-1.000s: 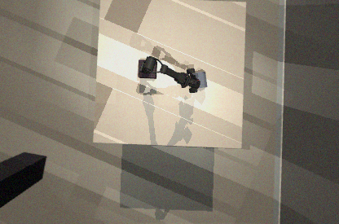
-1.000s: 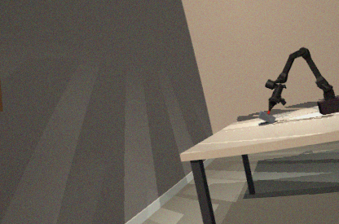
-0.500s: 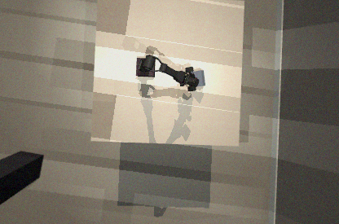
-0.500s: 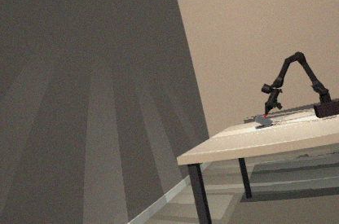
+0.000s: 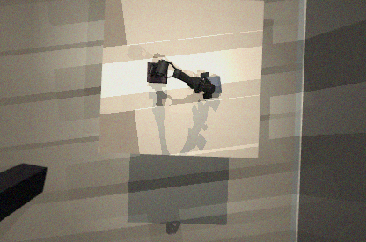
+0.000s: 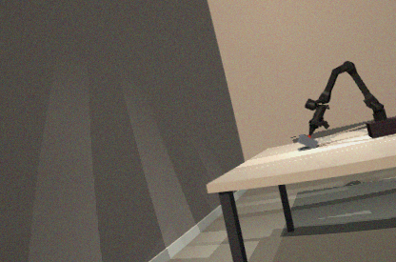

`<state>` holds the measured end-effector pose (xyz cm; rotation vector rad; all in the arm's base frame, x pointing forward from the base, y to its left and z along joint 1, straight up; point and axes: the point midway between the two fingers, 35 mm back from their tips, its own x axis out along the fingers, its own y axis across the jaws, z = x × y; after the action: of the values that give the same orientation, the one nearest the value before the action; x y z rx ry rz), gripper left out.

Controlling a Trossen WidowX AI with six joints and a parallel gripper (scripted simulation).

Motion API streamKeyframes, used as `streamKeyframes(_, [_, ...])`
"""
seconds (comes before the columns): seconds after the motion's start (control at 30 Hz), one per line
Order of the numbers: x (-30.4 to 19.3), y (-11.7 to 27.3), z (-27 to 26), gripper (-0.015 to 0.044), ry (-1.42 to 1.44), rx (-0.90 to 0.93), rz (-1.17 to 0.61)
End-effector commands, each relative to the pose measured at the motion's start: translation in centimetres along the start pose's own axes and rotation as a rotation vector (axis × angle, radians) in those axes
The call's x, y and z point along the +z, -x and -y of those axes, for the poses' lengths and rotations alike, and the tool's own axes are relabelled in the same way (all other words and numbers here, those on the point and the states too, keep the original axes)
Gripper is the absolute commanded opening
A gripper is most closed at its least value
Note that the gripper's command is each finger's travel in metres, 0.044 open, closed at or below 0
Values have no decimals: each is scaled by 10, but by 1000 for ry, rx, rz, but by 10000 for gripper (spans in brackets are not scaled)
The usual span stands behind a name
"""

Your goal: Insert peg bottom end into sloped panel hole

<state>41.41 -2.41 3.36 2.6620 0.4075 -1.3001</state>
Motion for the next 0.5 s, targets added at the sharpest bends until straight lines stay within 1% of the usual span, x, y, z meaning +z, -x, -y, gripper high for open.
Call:
streamKeyframes(0.0, [0, 0, 0, 0, 0, 0, 0])
streamKeyframes(0.17, [0, 0, 0, 0, 0, 0, 0])
streamKeyframes(0.47, [0, 0, 0, 236, 0, 0, 0])
